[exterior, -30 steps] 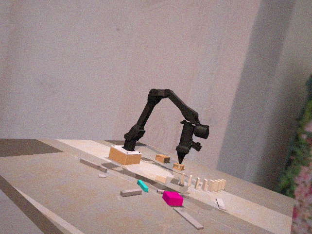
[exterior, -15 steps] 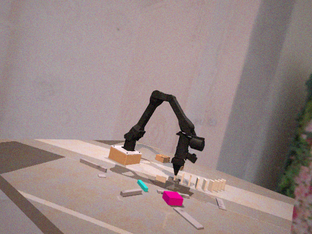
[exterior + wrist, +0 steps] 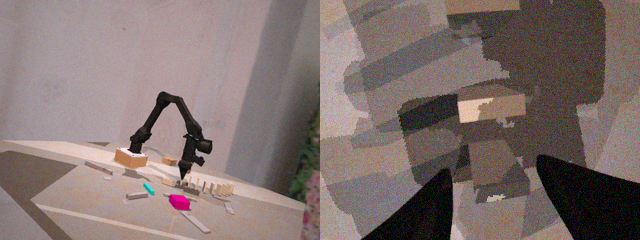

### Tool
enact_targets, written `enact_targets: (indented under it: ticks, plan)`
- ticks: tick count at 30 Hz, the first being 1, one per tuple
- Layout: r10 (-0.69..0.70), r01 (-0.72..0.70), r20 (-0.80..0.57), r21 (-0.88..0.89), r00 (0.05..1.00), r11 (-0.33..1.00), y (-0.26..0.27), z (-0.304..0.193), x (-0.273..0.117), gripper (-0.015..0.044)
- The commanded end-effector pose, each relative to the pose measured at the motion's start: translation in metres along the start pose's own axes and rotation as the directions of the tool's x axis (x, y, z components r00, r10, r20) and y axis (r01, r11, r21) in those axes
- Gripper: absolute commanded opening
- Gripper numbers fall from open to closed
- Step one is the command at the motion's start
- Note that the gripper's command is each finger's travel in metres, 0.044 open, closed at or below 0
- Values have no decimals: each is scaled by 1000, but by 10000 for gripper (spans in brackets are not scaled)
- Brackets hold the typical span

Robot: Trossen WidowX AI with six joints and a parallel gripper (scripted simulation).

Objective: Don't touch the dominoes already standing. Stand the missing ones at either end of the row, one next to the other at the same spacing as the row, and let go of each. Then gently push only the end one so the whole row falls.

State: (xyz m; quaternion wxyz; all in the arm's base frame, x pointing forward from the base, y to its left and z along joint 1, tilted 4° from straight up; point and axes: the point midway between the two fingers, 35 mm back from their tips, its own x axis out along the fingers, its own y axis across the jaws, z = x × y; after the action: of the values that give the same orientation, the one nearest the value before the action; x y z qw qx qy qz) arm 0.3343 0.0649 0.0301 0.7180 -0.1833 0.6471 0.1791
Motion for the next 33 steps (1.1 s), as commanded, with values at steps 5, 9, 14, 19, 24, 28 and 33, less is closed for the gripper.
enact_targets:
  ticks: [5, 9, 14, 19, 24, 28, 33]
  plan:
    - [6, -6, -3, -6, 1000, 1000, 1, 0, 2, 422]
    - [6, -6, -3, -5, 1000, 1000, 1, 0, -1, 440]
    - [0, 0, 3, 2, 1000, 1000, -2, 7, -81, 440]
    - [0, 0, 0, 0, 1000, 1000, -1, 1, -128, 440]
    - [0, 0, 0, 2, 1000, 1000, -3, 0, -125, 440]
    - [0, 1, -5, 54, 1000, 999, -47, -23, -83, 440]
    - [0, 0, -7, 92, 1000, 996, -74, -48, -52, 440]
